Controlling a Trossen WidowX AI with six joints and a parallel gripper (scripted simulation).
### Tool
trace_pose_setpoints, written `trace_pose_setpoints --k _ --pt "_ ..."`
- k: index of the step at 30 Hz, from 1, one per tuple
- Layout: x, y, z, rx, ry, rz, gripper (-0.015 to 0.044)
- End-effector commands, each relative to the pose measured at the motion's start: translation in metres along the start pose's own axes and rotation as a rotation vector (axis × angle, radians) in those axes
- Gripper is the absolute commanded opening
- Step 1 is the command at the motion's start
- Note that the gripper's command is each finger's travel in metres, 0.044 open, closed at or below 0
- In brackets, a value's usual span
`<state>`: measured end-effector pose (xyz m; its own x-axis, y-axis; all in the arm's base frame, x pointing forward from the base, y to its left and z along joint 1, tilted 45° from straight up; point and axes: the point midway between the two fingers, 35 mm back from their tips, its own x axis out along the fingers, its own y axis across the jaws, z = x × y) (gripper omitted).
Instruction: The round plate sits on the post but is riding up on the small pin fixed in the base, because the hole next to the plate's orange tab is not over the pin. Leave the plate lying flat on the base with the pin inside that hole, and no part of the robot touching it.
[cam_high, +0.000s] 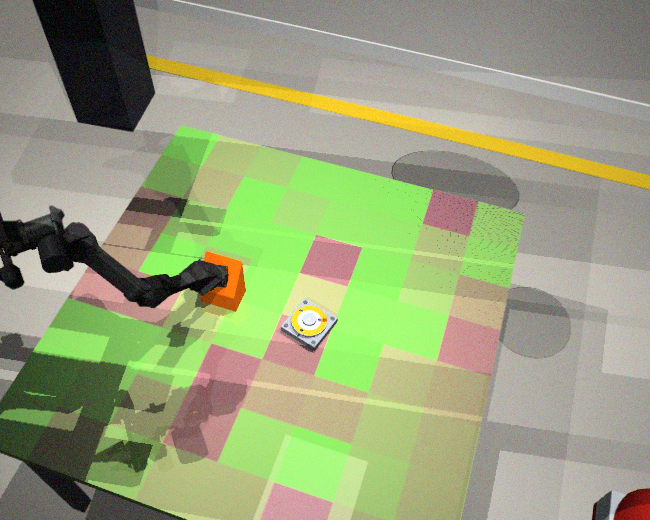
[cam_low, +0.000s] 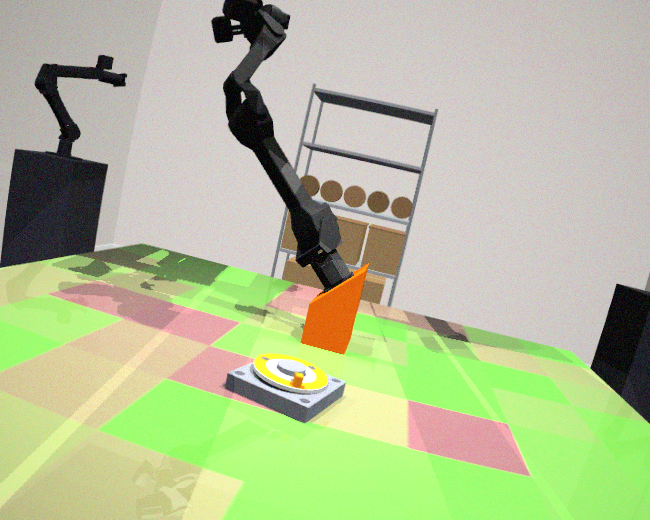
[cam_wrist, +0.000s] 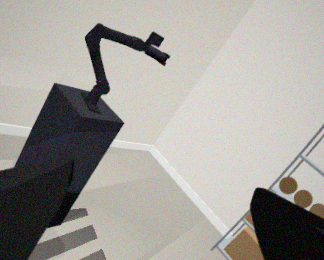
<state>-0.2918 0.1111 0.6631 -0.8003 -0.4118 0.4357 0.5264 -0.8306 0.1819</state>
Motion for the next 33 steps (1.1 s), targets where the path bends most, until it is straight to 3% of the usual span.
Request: trace_pose_setpoints --k 1,5,10,15,18,24,26,32,33 --pt "-0.002 -0.005 0.001 0.003 -0.005 -0.014 0.0374" --pt "-0.046 -0.085 0.013 0.053 -0.102 -0.273 0.0269" --pt "-0.091 -0.135 0.021 0.049 -0.164 -0.459 0.0137" --pt "-0.189 -0.210 0.028 0.070 -0.274 -0.798 0.0006" --pt "-0.228 -0.225 0.028 0.113 -0.316 -0.903 0.0000" --pt "-0.368 -0.260 0.020 0.192 -0.470 -1.278 0.0000" --pt "-0.394 -0.262 0.018 0.189 -0.491 -1.344 0.0000" --pt "-0.531 -0.249 -0.002 0.198 -0.597 -1.705 0.0000" --pt "-0.537 -0.247 -0.003 0.197 -0.601 -1.717 0.0000"
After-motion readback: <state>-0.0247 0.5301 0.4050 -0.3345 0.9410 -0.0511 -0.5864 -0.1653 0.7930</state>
